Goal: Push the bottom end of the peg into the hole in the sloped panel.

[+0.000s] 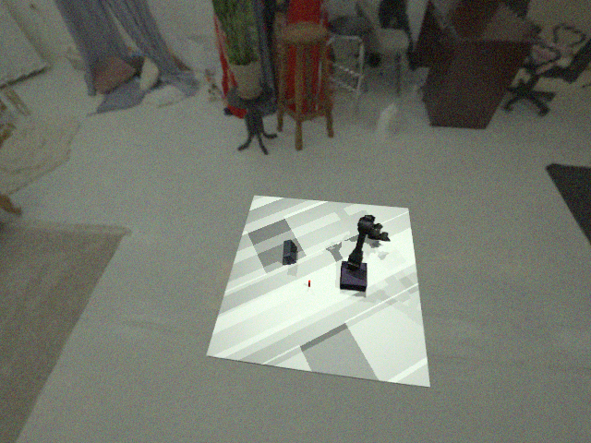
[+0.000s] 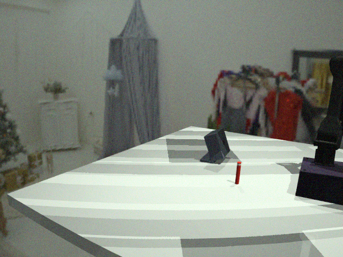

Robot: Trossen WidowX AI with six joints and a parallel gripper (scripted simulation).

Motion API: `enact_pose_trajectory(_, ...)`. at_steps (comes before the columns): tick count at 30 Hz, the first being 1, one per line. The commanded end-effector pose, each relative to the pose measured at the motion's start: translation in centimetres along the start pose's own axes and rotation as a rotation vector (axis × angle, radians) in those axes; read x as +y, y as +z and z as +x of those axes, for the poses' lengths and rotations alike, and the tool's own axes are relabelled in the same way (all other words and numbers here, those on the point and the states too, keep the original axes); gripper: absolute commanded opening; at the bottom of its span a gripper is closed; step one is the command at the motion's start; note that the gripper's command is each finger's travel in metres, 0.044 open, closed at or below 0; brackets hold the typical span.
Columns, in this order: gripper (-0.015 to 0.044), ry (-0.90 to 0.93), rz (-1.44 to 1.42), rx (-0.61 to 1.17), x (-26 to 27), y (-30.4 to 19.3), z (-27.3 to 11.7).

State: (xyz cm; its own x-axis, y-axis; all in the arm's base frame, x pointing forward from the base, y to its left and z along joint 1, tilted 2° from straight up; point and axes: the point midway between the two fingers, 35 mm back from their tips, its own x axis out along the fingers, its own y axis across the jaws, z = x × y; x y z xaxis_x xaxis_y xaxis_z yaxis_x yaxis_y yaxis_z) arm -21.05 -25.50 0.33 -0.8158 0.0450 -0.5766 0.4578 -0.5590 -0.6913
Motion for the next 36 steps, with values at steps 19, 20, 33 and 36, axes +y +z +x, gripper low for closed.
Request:
enact_pose_trajectory(19, 0.044, 0.229, -0.158, -0.149, 7.5, 1.6, -7.5)
enact_pose_trajectory(20, 0.044, 0.238, -0.166, -0.155, 7.8, 1.6, -7.9)
enact_pose_trajectory(33, 0.044, 0.357, -0.293, -0.228, 11.4, 0.8, -12.7)
enact_pose_trajectory(36, 0.044, 0.388, -0.31, -0.243, 12.1, 0.4, -13.9)
